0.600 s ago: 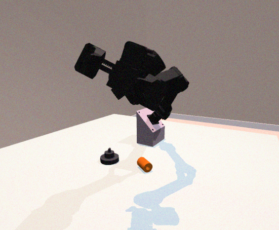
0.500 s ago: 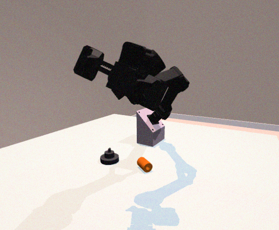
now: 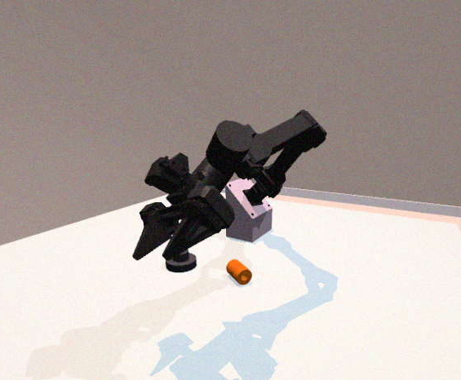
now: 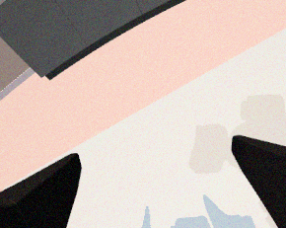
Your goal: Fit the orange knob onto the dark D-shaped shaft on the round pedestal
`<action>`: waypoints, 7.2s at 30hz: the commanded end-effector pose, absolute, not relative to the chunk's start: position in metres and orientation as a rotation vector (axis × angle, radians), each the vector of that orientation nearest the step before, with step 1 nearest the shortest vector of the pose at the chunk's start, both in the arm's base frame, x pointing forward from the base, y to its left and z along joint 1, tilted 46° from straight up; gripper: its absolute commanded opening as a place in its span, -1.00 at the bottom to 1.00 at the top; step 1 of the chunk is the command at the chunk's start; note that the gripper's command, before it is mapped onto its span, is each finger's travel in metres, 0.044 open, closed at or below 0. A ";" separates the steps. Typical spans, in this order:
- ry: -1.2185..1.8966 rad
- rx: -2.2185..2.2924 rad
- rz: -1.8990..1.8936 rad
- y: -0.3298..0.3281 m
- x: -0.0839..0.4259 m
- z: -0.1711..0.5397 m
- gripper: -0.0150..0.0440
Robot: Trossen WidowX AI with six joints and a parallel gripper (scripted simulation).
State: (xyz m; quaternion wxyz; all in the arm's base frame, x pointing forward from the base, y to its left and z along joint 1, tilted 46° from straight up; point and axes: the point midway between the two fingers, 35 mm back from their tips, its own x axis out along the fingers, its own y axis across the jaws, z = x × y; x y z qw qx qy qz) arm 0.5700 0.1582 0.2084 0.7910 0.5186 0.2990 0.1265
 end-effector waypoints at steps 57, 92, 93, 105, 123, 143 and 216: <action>1.617 1.580 -1.429 0.199 0.280 0.057 1.00; 1.618 1.580 -1.430 0.208 0.278 0.049 0.11; 1.619 1.582 -1.428 0.207 0.278 0.049 0.11; 1.725 1.772 -1.305 0.194 0.276 0.048 0.11; 1.878 2.064 -1.075 0.176 0.270 0.041 0.11; 2.011 2.355 -0.782 0.160 0.262 0.029 0.11; 2.085 2.569 -0.505 0.146 0.252 0.011 0.39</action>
